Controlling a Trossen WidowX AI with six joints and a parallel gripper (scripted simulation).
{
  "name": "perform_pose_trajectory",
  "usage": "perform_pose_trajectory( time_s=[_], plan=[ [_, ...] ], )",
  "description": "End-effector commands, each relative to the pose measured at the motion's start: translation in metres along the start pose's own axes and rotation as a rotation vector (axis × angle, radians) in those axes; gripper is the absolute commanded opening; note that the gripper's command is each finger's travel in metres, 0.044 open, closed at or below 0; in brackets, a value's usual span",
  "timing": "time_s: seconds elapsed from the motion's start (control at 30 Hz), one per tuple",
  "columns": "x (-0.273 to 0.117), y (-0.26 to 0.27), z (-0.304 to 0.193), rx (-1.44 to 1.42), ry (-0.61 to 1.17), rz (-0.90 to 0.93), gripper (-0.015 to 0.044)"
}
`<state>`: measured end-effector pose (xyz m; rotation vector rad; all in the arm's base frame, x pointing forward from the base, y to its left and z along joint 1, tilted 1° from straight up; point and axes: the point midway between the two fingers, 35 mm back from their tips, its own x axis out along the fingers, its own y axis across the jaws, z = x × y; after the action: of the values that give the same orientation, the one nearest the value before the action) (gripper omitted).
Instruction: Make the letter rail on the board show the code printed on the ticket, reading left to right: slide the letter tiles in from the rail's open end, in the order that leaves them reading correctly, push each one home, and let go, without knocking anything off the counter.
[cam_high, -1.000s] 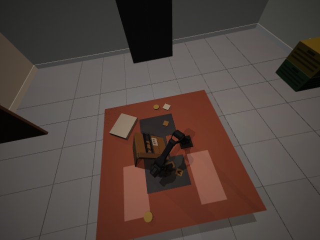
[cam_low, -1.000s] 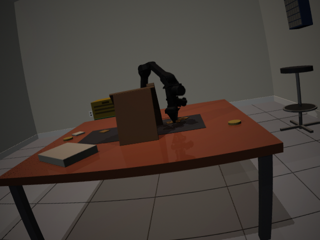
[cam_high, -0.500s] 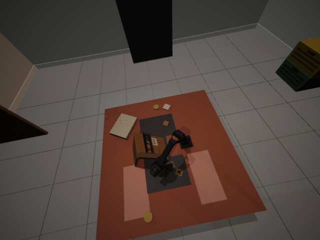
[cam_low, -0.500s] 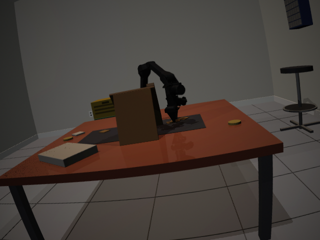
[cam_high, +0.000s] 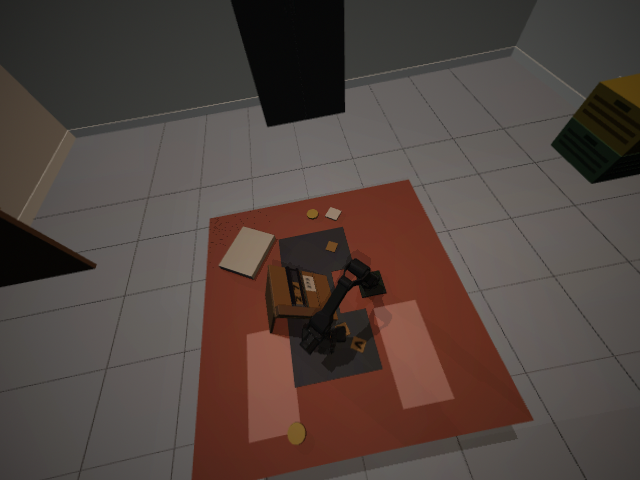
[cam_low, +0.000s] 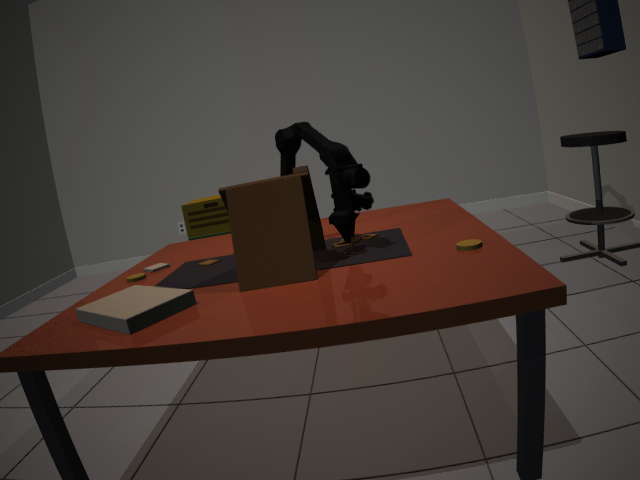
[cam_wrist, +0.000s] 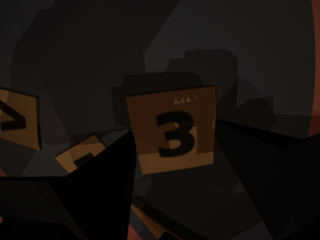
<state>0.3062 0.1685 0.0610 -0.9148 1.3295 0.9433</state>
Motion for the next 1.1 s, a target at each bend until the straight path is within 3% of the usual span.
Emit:
perform_pose_trajectory(
  time_s=[0.0, 1.07],
  plan=[
    [-0.003, -0.001, 0.000, 0.006, -0.001, -0.007, 0.0000],
    [-0.028, 0.009, 0.023, 0.263, -0.179, -0.093, 0.0000]
  ],
)
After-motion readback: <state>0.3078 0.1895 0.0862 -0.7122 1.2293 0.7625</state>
